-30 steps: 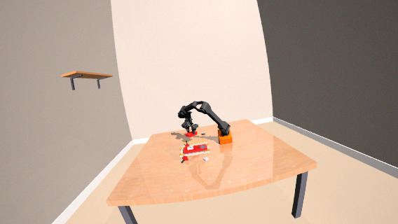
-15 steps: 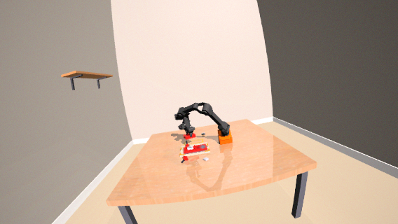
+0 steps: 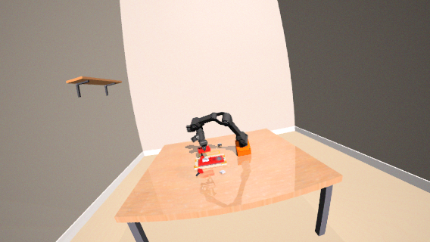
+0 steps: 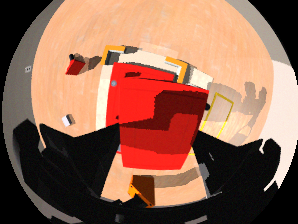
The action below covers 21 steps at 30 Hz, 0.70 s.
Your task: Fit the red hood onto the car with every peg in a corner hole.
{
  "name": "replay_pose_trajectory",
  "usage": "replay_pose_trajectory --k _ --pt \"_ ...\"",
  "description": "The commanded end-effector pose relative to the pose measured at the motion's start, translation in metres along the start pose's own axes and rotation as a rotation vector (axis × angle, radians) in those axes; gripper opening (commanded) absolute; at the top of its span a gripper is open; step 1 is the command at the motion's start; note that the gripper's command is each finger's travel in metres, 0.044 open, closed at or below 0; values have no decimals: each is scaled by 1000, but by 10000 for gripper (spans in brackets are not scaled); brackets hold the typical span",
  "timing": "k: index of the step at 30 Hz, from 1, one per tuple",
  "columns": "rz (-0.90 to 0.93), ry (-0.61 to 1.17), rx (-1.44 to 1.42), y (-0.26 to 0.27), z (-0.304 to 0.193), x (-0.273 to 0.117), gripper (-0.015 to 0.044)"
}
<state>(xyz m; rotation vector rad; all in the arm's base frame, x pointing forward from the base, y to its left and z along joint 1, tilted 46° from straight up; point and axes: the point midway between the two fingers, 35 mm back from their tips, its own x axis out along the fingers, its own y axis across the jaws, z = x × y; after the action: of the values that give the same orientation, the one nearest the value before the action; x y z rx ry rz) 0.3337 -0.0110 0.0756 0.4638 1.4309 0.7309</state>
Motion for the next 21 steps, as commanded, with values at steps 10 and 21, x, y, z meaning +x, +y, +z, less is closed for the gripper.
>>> replay_pose_trajectory --k 10,21 --pt "9 3 137 31 4 1 0" --pt "10 2 137 34 8 42 0"
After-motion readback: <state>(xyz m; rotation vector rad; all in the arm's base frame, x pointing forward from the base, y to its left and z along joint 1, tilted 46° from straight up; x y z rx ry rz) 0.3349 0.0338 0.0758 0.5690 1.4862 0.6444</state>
